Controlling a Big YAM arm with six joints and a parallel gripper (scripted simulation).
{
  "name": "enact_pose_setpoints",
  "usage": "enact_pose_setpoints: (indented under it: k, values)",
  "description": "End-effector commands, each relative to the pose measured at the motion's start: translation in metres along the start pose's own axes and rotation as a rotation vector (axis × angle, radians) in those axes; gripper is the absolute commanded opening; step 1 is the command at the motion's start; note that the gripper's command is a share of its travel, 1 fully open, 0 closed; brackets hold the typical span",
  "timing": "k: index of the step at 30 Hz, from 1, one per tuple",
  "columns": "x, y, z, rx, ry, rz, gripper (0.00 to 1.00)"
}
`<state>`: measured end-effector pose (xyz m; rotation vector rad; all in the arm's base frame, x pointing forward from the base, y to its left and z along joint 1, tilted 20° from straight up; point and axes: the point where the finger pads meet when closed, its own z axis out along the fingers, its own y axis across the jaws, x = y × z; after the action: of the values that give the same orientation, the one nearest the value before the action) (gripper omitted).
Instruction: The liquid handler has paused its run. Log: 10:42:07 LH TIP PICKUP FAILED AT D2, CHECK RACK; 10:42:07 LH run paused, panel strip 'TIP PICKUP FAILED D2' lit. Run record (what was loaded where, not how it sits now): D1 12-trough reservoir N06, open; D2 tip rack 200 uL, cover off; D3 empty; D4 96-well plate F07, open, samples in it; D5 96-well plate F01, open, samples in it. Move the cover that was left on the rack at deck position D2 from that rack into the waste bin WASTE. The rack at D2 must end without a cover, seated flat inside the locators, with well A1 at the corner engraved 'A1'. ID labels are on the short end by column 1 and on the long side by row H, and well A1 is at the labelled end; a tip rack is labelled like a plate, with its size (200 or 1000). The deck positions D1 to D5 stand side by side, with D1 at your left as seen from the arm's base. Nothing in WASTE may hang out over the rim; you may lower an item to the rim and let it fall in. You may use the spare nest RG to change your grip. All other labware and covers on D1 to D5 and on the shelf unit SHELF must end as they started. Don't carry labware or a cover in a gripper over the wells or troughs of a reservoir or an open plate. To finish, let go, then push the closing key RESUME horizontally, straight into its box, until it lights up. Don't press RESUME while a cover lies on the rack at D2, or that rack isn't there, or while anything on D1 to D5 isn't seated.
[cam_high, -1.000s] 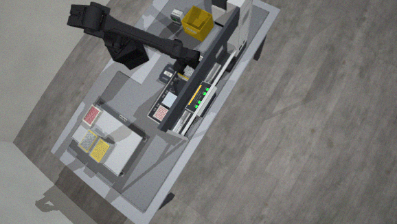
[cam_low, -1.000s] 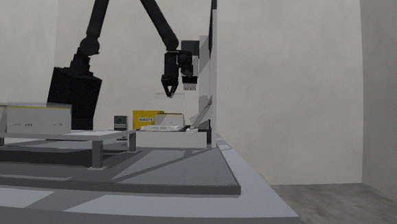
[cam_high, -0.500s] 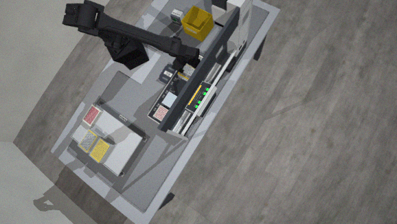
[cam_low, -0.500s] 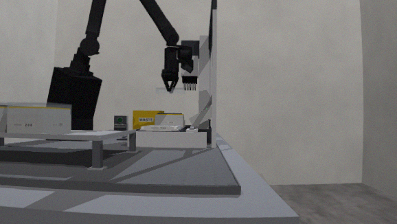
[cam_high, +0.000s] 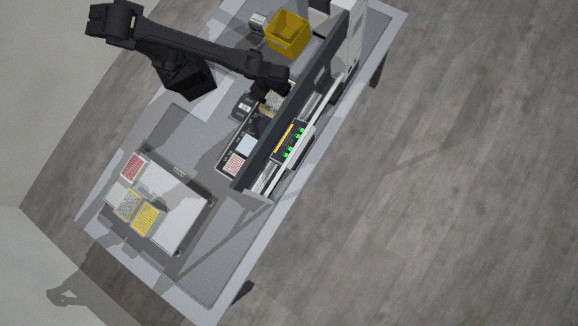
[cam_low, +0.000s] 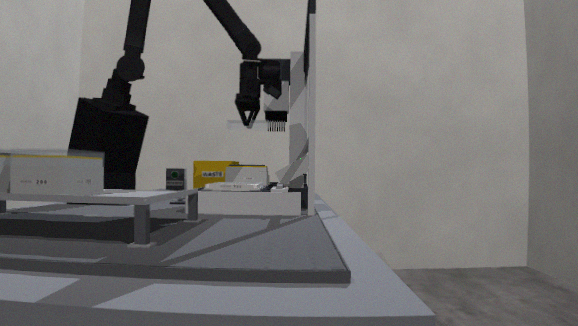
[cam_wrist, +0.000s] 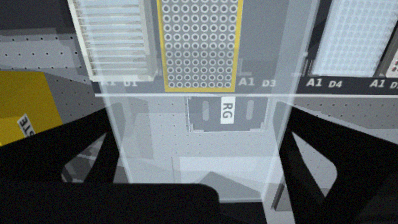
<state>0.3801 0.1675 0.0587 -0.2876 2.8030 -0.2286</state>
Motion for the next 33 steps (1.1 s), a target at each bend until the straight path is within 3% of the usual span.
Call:
enact_pose_setpoints:
  k: [1, 2, 4, 13, 16, 25, 26, 33]
  values:
    - [-0.022, 0.007, -0.022, -0.015, -0.052, 0.017, 0.0]
    - [-0.02, 0.005, -0.015, -0.007, -0.032, 0.02, 0.0]
    - [-0.025, 0.007, -0.029, -0.017, -0.057, 0.019, 0.0]
    - [-0.026, 0.006, -0.045, -0.017, -0.06, 0.023, 0.0]
    - [-0.015, 0.003, -0.031, -0.007, -0.029, 0.013, 0.0]
    - [-0.015, 0.003, -0.031, -0.007, -0.029, 0.013, 0.0]
    - [0.003, 0.004, -0.032, -0.004, -0.017, 0.007, 0.0]
    - [0.033, 0.005, -0.031, -0.01, -0.034, 0.013, 0.0]
